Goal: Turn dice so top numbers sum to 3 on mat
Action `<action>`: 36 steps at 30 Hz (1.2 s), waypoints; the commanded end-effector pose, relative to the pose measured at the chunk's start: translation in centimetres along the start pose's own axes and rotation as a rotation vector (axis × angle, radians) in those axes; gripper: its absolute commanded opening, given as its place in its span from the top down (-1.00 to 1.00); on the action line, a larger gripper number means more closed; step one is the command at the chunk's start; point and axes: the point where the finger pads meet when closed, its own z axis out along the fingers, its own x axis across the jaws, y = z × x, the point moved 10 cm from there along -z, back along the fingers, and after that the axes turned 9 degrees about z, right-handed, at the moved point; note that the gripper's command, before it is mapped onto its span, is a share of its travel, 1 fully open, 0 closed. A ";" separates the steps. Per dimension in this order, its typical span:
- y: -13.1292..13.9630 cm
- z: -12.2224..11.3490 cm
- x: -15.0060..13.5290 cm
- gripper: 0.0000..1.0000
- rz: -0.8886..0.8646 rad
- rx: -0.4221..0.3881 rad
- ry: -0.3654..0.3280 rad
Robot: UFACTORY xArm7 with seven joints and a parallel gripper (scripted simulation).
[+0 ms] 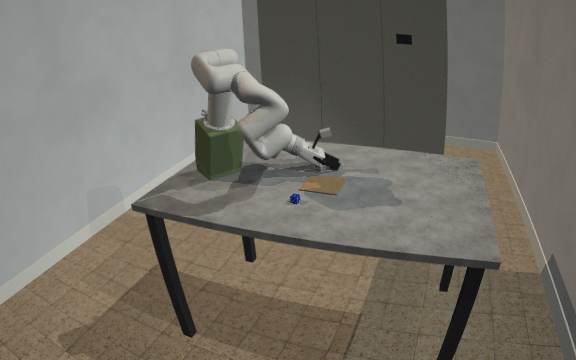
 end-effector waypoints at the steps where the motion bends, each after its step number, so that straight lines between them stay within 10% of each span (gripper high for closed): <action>1: -0.1 0.0 0.0 0.17 0.001 0.002 -0.001; 36: -1.6 -5.8 -0.3 0.17 0.001 0.002 -0.001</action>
